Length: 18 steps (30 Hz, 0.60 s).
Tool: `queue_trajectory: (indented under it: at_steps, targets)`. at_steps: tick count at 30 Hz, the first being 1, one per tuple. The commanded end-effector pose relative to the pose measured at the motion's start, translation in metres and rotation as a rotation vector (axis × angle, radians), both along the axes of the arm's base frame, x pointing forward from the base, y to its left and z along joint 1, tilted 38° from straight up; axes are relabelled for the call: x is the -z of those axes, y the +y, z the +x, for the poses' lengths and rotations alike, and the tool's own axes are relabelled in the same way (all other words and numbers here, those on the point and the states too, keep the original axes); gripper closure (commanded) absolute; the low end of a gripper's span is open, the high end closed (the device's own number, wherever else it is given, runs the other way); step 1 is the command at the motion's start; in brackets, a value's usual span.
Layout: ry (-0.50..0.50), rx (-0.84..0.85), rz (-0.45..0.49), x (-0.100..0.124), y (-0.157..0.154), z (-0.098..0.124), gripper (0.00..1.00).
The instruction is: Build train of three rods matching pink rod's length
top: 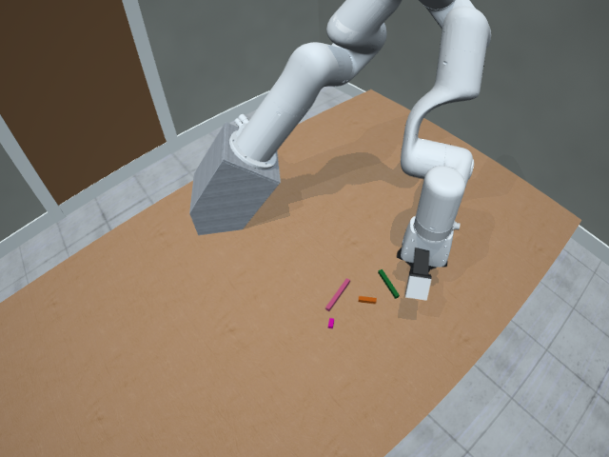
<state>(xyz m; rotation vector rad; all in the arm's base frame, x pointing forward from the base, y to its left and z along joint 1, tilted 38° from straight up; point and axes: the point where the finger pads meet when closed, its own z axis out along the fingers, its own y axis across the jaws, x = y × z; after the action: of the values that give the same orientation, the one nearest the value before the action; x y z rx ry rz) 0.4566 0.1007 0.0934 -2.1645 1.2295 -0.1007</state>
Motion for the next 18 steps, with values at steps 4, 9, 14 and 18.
queue_trajectory:
  at_steps: [4,9,14,18]
  targets:
    - [-0.007,0.002,0.002,0.0104,0.0070,0.0081,0.96]
    - [-0.007,0.002,0.002,0.0112,0.0075,0.0085,0.96]
    - [-0.007,0.002,0.002,0.0112,0.0075,0.0085,0.96]
    - [-0.007,0.002,0.002,0.0112,0.0075,0.0085,0.96]
